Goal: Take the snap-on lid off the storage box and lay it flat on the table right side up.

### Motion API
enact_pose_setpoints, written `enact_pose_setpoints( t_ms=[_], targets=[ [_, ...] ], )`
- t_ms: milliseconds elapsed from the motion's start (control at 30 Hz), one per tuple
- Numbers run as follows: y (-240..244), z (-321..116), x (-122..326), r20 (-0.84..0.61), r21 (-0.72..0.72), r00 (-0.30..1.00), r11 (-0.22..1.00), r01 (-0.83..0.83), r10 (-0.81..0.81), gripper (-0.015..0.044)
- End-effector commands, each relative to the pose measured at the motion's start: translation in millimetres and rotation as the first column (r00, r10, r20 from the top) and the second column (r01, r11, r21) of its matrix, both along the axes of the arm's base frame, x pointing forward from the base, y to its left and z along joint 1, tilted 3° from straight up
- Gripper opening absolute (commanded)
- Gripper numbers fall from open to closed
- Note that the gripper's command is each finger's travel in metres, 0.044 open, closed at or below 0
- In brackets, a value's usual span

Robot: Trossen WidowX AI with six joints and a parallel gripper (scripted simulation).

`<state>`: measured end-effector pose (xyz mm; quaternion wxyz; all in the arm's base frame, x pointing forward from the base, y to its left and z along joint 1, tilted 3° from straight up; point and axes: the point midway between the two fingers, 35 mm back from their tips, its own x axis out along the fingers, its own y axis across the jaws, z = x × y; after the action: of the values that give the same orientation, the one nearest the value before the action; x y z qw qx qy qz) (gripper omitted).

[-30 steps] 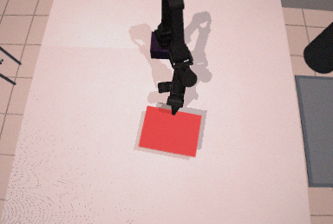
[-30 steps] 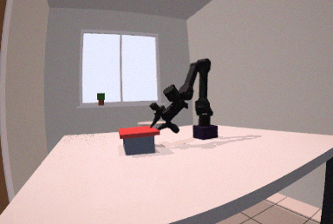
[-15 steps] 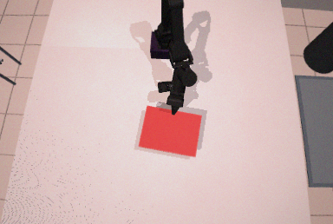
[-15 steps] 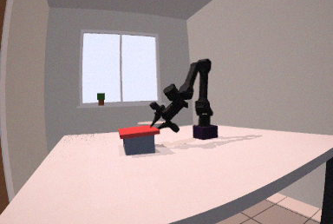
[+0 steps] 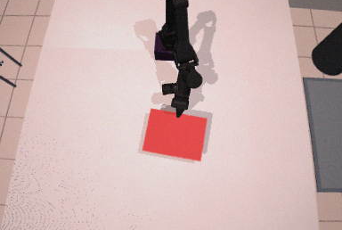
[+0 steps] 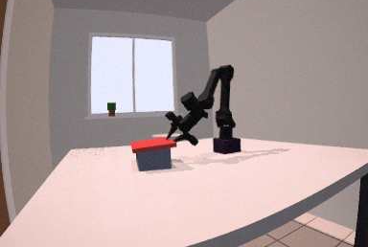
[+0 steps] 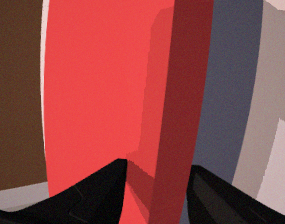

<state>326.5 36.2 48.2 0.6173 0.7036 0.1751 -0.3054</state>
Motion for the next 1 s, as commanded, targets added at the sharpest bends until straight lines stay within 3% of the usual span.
enact_pose_setpoints(
  t_ms=[0, 967],
  targets=[
    [-0.2, 2.2, 0.0, 0.002, 0.0, 1.0, 1.0, -0.002, 0.002, 0.0],
    [-0.7, 3.7, 1.5, 0.003, 0.0, 1.0, 1.0, 0.0, 0.0, 0.0]
  ],
)
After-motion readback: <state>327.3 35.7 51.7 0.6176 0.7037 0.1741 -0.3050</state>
